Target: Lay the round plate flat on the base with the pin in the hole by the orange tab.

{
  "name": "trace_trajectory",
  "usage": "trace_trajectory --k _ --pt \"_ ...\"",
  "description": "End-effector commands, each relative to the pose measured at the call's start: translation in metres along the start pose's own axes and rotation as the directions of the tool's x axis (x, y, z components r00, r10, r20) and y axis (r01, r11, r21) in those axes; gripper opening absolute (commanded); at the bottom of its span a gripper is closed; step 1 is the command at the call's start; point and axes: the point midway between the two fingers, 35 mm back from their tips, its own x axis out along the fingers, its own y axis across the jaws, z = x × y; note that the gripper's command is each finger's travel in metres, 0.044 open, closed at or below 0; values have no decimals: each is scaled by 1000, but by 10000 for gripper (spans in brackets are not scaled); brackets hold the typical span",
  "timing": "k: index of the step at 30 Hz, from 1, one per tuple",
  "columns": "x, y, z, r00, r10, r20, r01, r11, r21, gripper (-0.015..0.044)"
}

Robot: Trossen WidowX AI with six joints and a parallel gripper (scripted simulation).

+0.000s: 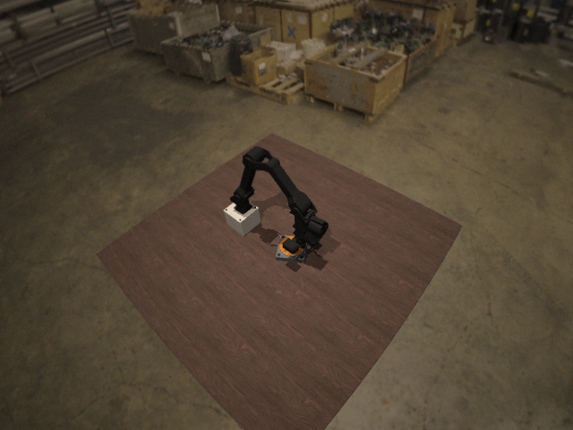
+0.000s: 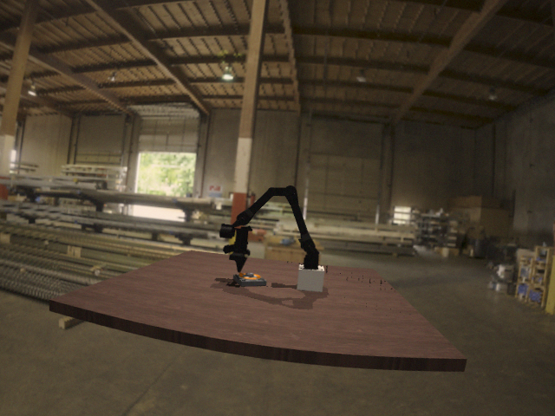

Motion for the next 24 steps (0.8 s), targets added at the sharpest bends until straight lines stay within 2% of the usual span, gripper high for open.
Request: trace_trajectory --k 1,11,24 --pt "2 3 -2 1000 4 -2 -4 1000 6 0" --pt "-44 1 -6 1000 4 -2 -4 1000 6 0" --pt "-37 1 -6 1000 0 -4 0 1000 0 0"
